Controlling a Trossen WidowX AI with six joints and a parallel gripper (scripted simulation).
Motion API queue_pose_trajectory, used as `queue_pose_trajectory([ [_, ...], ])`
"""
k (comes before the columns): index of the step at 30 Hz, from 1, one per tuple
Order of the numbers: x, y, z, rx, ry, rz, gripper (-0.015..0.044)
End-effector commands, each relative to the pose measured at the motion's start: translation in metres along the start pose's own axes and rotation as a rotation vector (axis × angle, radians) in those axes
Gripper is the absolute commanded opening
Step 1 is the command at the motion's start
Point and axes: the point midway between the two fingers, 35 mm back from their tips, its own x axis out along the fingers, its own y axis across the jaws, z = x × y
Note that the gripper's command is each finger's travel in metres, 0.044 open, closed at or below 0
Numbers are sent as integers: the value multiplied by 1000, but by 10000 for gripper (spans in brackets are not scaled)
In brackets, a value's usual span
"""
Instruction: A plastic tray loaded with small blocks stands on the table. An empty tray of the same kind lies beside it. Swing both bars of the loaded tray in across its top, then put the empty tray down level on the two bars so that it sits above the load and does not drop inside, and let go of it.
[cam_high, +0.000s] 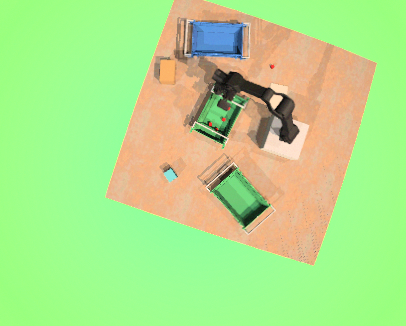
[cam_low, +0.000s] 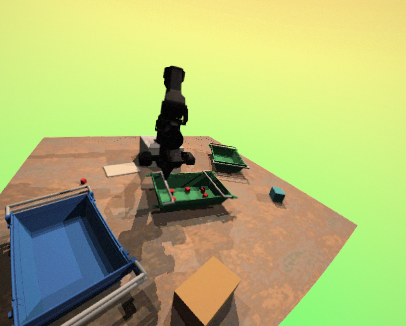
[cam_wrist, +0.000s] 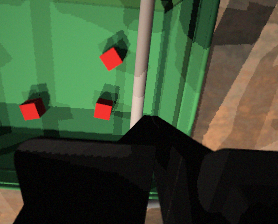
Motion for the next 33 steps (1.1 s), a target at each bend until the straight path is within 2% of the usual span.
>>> queue_pose_trajectory([
  [1, 0, 0, 0, 0, 0, 0, 0],
  [23, 0, 0, 0, 0, 0, 0, 0],
  [30, -2, 0, 1, 0, 0, 0, 184],
  [33, -21, -1, 5, 0, -1, 0, 263],
])
